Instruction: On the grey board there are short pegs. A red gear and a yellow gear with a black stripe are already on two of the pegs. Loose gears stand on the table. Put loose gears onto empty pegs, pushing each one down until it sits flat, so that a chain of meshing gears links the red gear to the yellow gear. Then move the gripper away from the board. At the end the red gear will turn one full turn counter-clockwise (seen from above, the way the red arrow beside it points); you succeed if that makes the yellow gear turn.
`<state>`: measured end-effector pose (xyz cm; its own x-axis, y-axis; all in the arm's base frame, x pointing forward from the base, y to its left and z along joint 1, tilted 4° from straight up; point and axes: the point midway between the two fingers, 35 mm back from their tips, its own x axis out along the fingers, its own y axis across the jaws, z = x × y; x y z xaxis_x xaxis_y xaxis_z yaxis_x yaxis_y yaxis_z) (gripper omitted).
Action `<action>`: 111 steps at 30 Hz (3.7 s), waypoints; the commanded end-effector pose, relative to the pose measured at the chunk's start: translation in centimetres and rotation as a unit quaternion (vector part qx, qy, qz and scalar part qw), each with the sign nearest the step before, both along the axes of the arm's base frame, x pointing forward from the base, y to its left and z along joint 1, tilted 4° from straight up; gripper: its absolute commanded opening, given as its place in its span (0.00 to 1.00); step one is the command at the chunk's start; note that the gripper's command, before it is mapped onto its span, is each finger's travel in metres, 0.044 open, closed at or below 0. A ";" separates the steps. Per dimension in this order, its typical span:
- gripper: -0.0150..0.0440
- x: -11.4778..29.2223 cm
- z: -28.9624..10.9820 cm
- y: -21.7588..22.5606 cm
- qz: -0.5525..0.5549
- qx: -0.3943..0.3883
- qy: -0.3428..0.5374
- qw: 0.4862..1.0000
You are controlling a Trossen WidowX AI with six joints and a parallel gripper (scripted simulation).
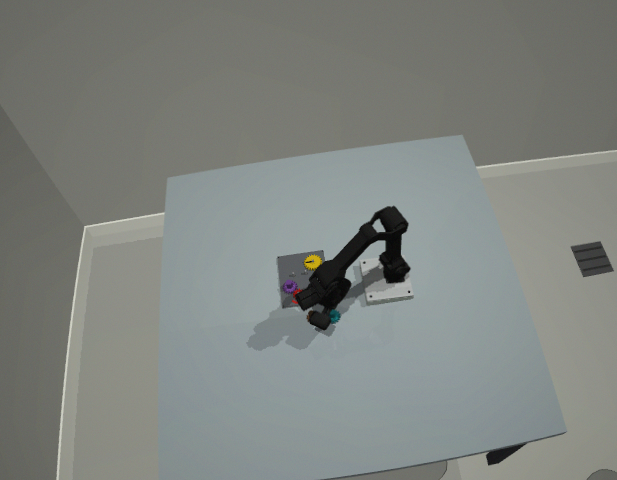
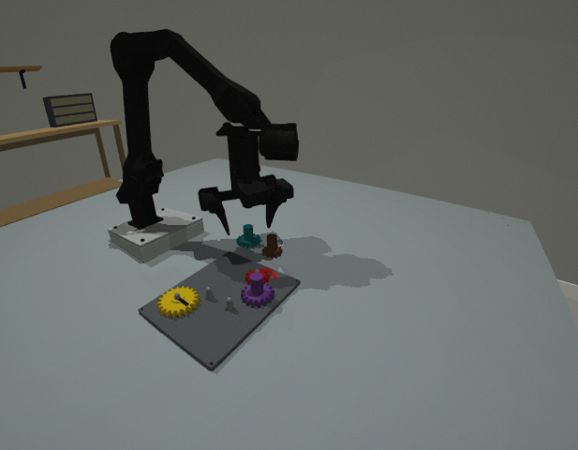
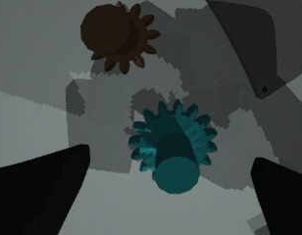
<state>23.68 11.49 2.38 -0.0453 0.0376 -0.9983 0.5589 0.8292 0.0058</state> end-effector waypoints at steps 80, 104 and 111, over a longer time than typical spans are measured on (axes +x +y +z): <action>0.25 1.3 12.7 -0.5 -0.002 0.001 0.001 1.000; 0.25 3.6 12.7 -2.9 -0.001 -0.002 0.004 1.000; 0.25 4.9 12.0 -4.2 -0.001 -0.003 0.004 1.000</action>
<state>27.89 7.70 14.43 -0.0642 0.0329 -0.9974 0.5637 0.8259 -0.0090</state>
